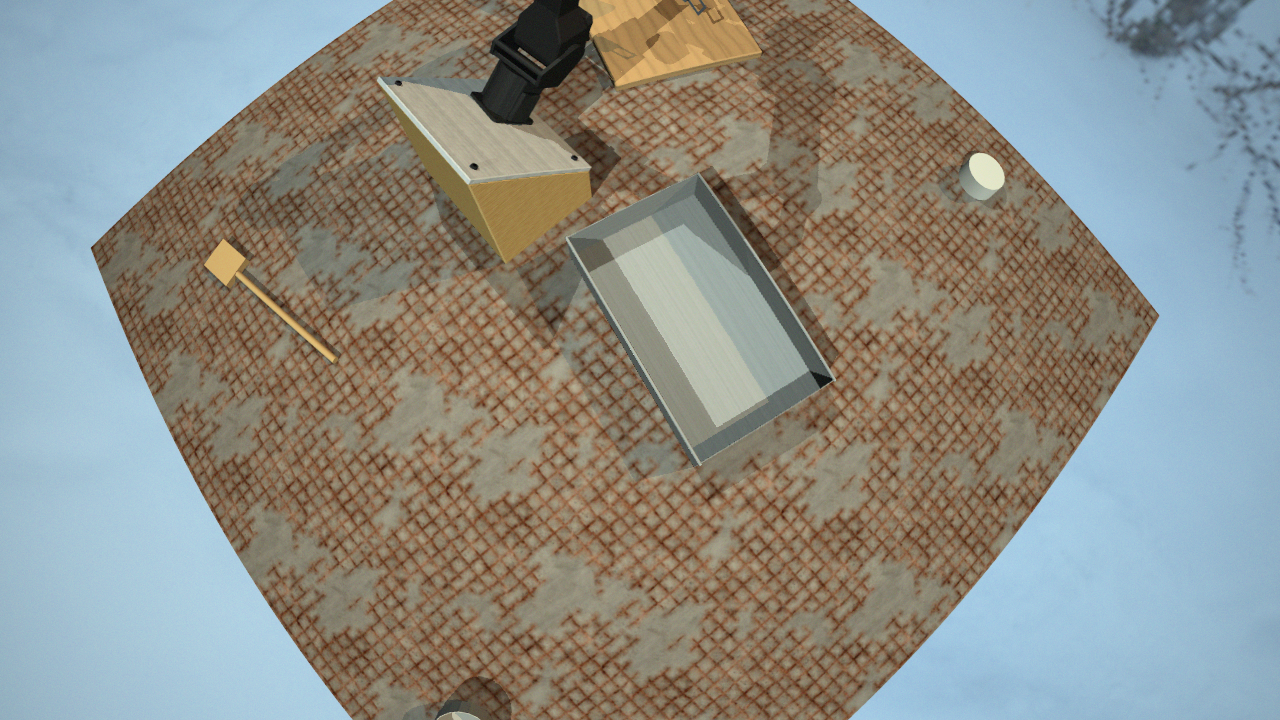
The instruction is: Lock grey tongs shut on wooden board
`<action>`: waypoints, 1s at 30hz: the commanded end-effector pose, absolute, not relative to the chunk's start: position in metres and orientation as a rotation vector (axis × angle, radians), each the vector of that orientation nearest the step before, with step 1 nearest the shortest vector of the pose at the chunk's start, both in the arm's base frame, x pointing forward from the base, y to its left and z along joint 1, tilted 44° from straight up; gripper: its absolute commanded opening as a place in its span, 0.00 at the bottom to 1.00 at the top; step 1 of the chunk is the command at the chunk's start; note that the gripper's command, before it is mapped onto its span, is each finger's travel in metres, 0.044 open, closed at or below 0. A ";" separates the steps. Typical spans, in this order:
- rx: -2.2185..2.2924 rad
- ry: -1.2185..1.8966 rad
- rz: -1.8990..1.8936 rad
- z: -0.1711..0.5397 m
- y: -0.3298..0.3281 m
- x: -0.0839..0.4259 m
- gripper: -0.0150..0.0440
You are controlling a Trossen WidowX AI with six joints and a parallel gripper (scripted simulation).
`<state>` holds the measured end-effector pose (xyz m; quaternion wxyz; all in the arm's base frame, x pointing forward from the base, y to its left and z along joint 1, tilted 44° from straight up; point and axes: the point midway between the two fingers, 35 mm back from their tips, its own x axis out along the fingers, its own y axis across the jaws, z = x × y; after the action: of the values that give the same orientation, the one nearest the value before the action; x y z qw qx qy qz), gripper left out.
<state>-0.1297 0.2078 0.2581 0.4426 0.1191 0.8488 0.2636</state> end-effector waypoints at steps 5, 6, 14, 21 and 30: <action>0.324 1.993 0.594 0.253 0.212 -0.132 0.00; 0.330 1.978 0.589 0.253 0.212 -0.133 0.00; 0.388 1.863 0.563 0.253 0.215 -0.135 0.00; 0.454 1.766 0.561 0.256 0.217 -0.137 0.00; 0.559 1.650 0.582 0.266 0.219 -0.140 0.00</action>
<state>-0.1378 0.2174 0.2635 0.5975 0.2279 0.7273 0.2491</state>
